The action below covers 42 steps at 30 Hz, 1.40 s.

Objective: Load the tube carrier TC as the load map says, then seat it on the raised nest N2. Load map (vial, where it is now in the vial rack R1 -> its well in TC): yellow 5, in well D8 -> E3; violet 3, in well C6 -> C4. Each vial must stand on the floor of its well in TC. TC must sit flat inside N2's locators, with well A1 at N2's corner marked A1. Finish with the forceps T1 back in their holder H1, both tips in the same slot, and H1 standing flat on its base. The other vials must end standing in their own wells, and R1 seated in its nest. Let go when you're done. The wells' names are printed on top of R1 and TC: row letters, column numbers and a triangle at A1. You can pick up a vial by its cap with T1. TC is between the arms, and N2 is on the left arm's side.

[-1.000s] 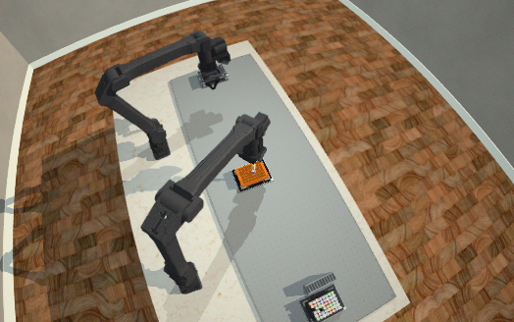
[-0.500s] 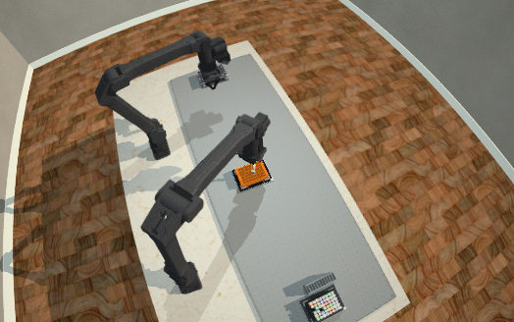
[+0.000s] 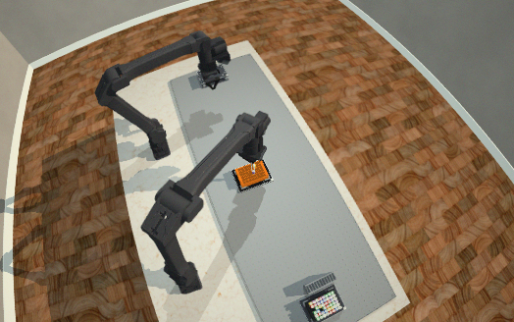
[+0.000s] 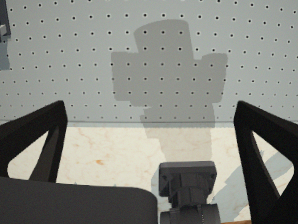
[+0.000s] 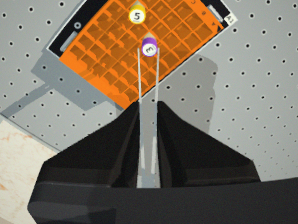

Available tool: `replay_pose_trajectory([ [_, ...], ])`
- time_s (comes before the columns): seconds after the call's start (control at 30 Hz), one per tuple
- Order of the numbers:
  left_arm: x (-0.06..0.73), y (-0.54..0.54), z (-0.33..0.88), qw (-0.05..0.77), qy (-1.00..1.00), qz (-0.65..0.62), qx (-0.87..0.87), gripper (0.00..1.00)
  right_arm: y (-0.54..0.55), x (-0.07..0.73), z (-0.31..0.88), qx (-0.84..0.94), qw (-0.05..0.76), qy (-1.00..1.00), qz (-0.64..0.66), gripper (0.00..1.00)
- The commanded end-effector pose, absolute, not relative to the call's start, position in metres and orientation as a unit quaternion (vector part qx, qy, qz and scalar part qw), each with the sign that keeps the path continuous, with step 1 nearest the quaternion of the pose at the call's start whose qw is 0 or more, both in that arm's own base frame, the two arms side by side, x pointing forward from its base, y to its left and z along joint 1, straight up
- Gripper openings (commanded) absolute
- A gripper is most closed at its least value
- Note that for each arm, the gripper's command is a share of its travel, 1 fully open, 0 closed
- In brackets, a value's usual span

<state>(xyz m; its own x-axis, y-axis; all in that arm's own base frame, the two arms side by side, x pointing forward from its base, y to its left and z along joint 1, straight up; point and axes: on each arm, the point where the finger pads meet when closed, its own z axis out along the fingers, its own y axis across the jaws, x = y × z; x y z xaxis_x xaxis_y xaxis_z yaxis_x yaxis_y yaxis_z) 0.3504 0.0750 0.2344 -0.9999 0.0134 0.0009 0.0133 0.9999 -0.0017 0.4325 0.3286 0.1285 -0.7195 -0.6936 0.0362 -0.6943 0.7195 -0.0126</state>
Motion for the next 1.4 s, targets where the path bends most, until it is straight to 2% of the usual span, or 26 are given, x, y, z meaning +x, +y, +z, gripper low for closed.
replay_pose_trajectory([
  [0.0, 0.359, 0.077, 0.248, -0.018, -1.0, -0.004, -0.007, 1.0, 0.335, 0.451, 0.174, 0.37, -0.026, -0.929, -0.001, 0.11],
  [1.37, 0.359, 0.077, 0.248, -0.018, -1.0, -0.004, -0.007, 1.0, 0.334, 0.451, 0.198, 0.373, -0.026, -0.928, -0.002, 0.11],
])
